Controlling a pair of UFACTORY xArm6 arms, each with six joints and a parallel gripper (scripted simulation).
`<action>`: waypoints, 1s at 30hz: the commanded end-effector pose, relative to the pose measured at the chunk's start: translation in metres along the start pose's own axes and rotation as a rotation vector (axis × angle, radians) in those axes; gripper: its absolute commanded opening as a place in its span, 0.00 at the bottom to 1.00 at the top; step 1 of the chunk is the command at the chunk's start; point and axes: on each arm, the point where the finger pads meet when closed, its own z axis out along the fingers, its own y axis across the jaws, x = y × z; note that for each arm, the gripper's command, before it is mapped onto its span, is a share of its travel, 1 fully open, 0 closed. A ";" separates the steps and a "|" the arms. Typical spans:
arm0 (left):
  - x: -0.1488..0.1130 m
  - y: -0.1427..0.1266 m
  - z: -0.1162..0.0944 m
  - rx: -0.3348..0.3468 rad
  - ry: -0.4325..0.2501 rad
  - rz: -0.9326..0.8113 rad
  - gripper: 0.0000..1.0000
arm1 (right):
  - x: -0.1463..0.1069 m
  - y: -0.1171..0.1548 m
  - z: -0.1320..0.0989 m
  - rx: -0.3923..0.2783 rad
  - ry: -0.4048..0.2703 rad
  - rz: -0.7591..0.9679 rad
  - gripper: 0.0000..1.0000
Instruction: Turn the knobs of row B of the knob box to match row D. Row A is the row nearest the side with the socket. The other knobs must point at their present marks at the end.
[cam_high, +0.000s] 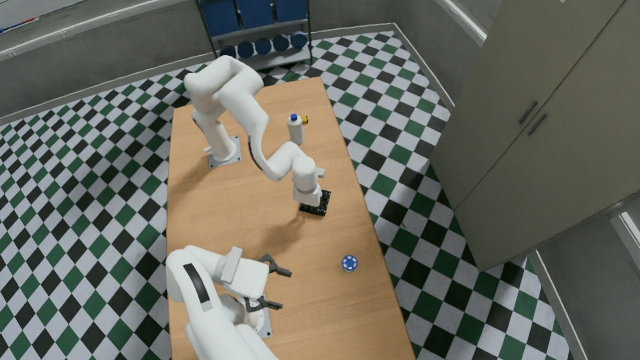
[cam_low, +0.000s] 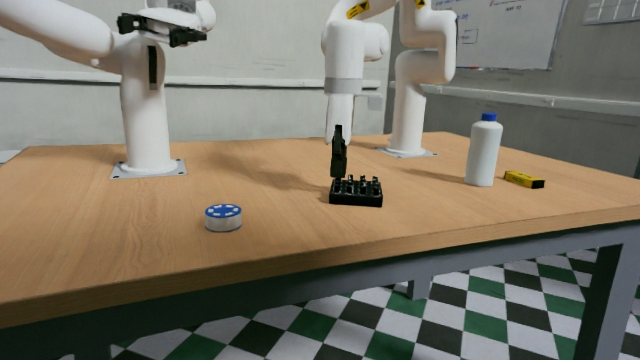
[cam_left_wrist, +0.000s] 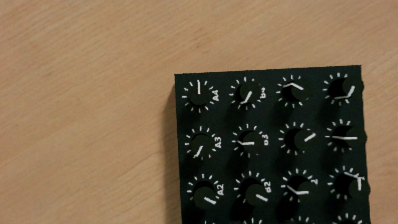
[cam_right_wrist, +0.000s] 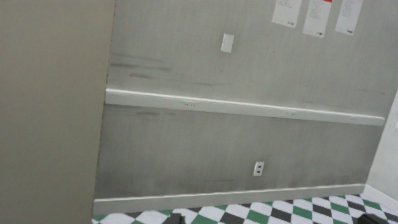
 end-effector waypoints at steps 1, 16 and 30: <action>-0.001 0.001 -0.002 -0.005 -0.002 0.000 0.21 | 0.001 0.000 0.000 0.000 -0.001 0.001 1.00; -0.001 0.001 0.002 -0.005 -0.002 0.000 0.21 | 0.001 0.000 0.000 0.000 -0.001 0.001 1.00; -0.001 0.002 0.008 -0.005 -0.002 0.000 0.21 | 0.001 0.000 0.000 0.000 -0.001 0.001 1.00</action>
